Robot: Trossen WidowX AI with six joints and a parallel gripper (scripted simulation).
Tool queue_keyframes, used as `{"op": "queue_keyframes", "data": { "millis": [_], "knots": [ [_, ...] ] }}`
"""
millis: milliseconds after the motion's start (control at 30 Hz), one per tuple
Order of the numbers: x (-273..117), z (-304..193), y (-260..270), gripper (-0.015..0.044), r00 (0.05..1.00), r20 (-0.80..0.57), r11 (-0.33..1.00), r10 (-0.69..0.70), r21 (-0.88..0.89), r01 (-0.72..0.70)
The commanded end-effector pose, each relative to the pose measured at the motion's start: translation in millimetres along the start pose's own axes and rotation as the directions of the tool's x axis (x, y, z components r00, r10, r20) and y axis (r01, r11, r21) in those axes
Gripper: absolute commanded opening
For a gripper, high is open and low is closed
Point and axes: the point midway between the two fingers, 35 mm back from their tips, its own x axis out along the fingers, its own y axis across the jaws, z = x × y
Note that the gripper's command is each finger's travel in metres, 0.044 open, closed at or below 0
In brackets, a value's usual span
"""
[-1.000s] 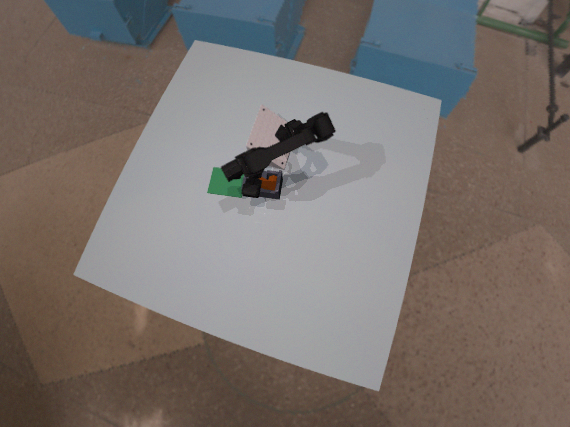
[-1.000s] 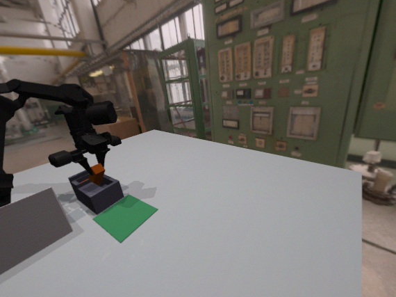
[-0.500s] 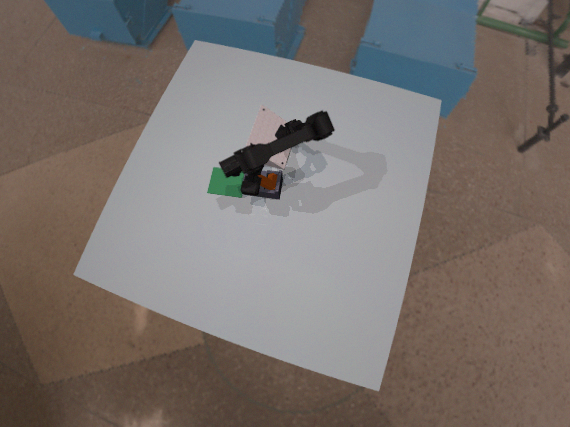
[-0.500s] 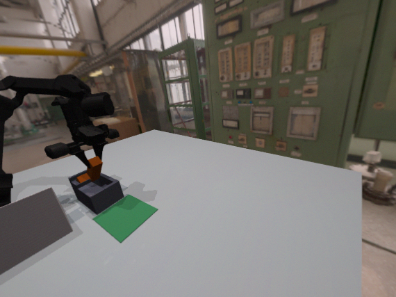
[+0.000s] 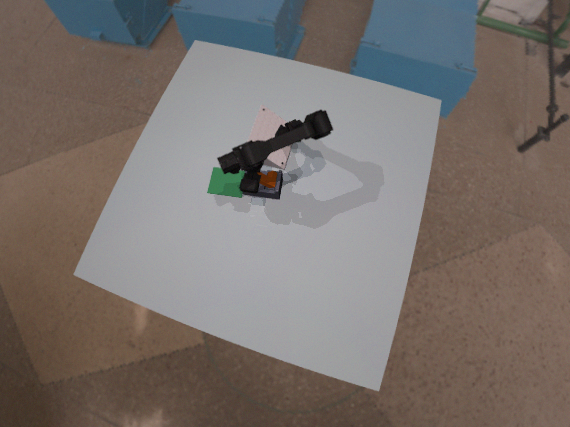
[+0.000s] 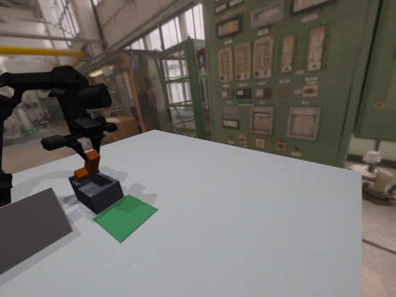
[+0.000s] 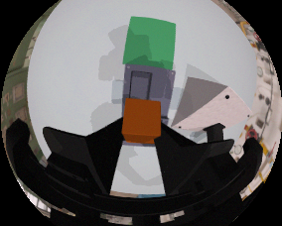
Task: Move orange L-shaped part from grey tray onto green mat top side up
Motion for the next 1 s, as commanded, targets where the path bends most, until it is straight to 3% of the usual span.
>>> {"op": "queue_keyframes", "data": {
  "millis": [0,433,967],
  "knots": [
    [-6.6,0.6,0.1,0.0,1.0,0.004,1.0,-0.001,-0.004,0.001],
    [-12.1,5.7,-0.5,0.0,1.0,0.004,1.0,-0.001,-0.004,0.001],
    [-10.1,79.6,-6.8,0.0,1.0,0.008,1.0,-0.001,-0.005,0.001]
  ]
}}
